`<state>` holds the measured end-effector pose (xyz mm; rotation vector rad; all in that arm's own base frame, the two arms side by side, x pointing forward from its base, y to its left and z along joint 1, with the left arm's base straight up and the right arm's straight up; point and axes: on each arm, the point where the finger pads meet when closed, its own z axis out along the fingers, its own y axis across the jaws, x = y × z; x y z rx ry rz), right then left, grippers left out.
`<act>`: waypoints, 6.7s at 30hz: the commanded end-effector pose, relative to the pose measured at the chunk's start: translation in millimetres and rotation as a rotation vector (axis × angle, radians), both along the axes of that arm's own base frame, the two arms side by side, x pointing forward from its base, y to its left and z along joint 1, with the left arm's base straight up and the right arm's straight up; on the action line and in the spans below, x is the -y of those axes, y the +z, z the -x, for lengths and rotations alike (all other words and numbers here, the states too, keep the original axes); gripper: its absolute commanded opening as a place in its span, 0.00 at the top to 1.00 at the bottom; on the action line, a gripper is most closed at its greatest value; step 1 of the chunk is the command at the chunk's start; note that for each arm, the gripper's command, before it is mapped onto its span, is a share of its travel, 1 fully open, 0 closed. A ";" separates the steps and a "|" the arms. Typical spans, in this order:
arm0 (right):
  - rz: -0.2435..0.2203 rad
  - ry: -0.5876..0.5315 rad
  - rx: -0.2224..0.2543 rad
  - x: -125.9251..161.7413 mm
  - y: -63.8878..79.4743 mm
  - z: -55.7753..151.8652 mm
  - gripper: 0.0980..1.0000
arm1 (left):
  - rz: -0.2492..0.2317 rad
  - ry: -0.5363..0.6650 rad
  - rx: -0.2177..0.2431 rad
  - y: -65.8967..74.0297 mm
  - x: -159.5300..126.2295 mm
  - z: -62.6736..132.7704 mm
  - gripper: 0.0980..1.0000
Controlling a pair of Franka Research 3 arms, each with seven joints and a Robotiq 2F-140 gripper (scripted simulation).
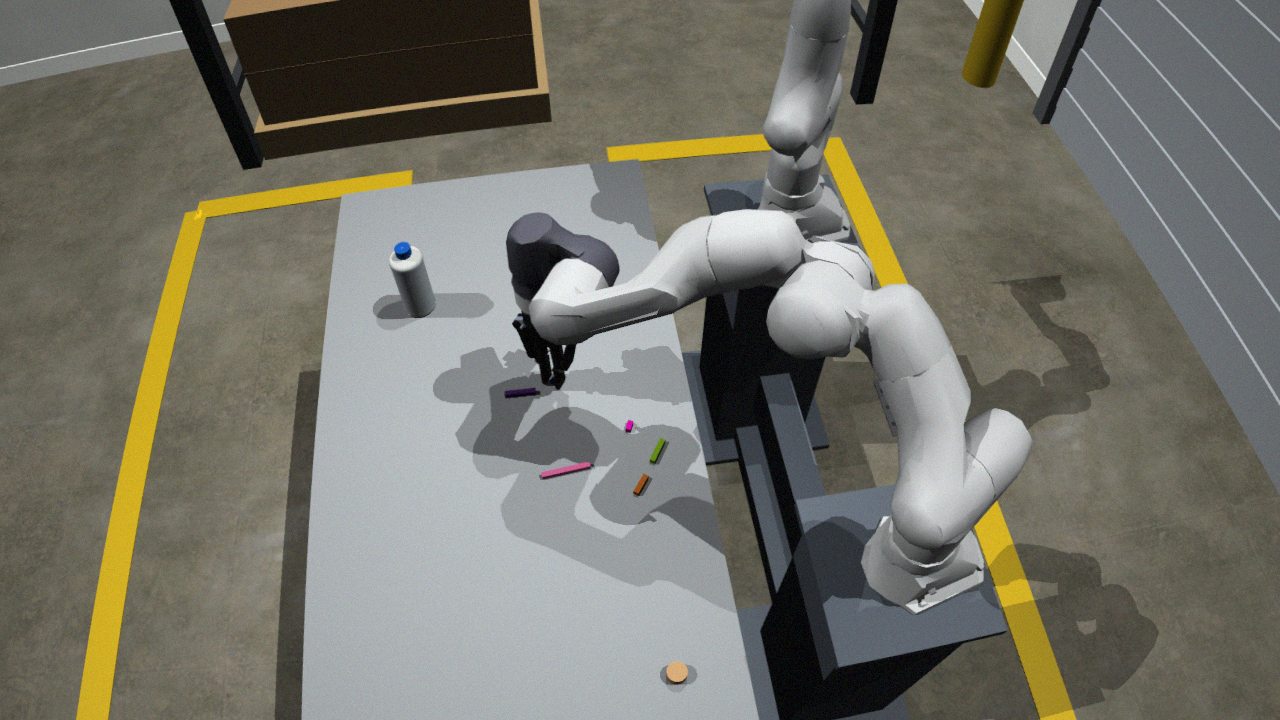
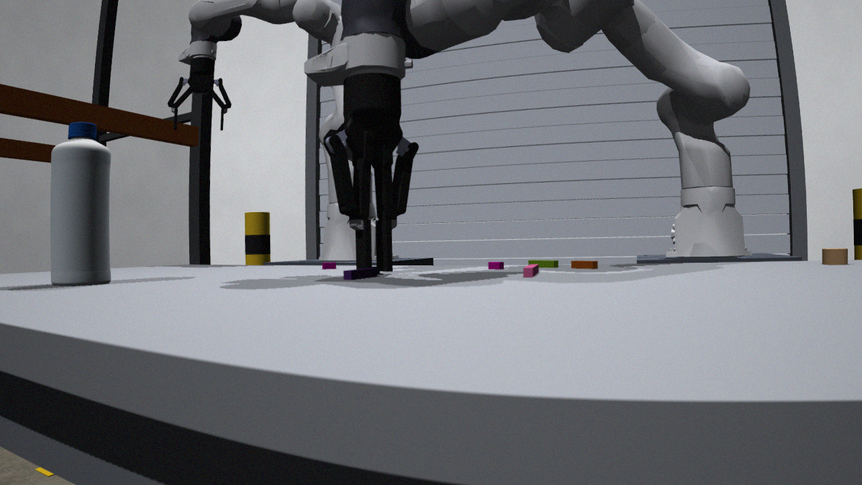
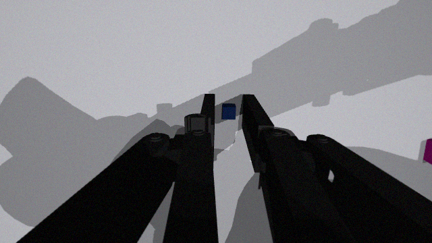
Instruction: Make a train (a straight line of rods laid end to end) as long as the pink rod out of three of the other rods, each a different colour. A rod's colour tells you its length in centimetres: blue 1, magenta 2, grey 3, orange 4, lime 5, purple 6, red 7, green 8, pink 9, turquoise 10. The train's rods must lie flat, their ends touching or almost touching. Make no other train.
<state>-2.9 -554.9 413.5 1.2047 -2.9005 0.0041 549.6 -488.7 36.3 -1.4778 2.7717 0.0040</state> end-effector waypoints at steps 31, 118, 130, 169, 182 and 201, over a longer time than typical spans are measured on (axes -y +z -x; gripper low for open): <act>-0.003 -0.006 0.000 -0.4 -0.5 -0.5 0.00 | 0.003 -0.002 0.001 -0.6 0.4 -0.5 0.97; -0.003 -0.006 0.000 -0.4 -0.5 -0.5 0.00 | 0.003 -0.509 0.000 100.3 -47.1 133.7 0.97; -0.003 -0.006 0.000 -0.4 -0.5 -0.5 0.00 | 0.003 -0.523 0.000 99.7 -48.5 137.7 0.97; -0.003 -0.006 0.000 -0.4 -0.5 -0.5 0.00 | 0.003 -0.523 0.000 13.7 -49.4 138.2 0.97; -0.003 -0.006 0.000 -0.4 -0.5 -0.5 0.00 | 0.003 -0.522 0.000 12.1 -49.4 138.2 0.97; -0.003 -0.006 0.000 -0.4 -0.5 -0.5 0.00 | 0.003 -0.522 0.000 12.1 -49.4 138.2 0.97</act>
